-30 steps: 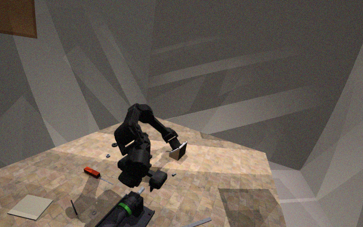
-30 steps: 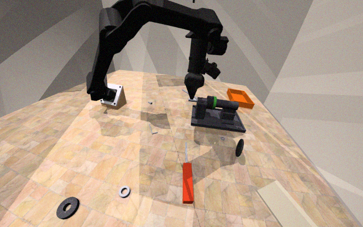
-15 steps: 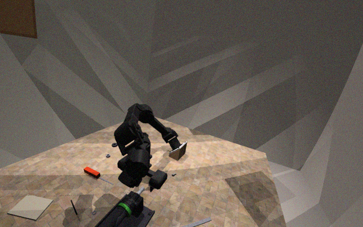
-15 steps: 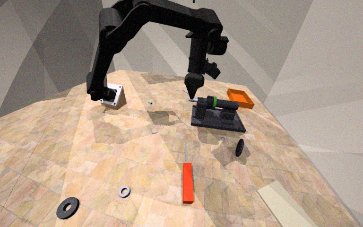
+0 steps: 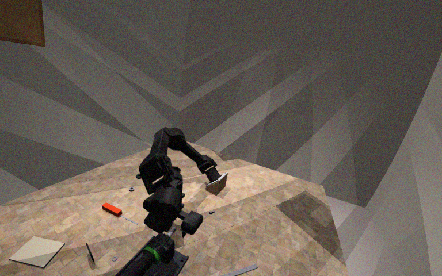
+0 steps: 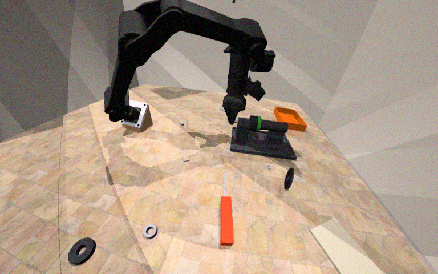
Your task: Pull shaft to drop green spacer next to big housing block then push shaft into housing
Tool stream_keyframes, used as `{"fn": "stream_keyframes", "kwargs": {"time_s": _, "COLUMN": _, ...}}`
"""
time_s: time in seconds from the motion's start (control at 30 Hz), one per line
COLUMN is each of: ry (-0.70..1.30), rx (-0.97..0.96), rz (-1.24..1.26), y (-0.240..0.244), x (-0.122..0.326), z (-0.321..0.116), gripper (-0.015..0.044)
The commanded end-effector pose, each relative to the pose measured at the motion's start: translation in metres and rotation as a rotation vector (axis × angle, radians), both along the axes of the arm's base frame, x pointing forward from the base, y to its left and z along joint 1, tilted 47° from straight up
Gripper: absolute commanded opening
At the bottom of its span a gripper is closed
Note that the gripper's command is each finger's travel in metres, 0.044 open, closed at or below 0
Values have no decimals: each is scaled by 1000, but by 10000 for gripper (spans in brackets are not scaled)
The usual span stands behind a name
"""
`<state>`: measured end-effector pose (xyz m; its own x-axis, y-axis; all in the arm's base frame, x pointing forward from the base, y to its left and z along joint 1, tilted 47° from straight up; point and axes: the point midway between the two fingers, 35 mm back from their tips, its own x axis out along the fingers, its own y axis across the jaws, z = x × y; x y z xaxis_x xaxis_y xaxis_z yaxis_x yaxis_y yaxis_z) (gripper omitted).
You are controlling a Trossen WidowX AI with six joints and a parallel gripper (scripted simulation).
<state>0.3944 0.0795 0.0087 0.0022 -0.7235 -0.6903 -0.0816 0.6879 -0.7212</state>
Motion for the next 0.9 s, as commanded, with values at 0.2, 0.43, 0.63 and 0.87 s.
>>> {"fn": "stream_keyframes", "kwargs": {"time_s": 0.2, "ry": 8, "rx": -7, "rz": 1, "y": -16, "x": -1, "z": -12, "gripper": 440}}
{"fn": "stream_keyframes", "kwargs": {"time_s": 0.43, "ry": 8, "rx": -8, "rz": 1, "y": -20, "x": -2, "z": -16, "gripper": 440}}
{"fn": "stream_keyframes", "kwargs": {"time_s": 0.63, "ry": 8, "rx": -8, "rz": 1, "y": -20, "x": -2, "z": -16, "gripper": 440}}
{"fn": "stream_keyframes", "kwargs": {"time_s": 0.87, "ry": 8, "rx": -8, "rz": 1, "y": -20, "x": -2, "z": -16, "gripper": 440}}
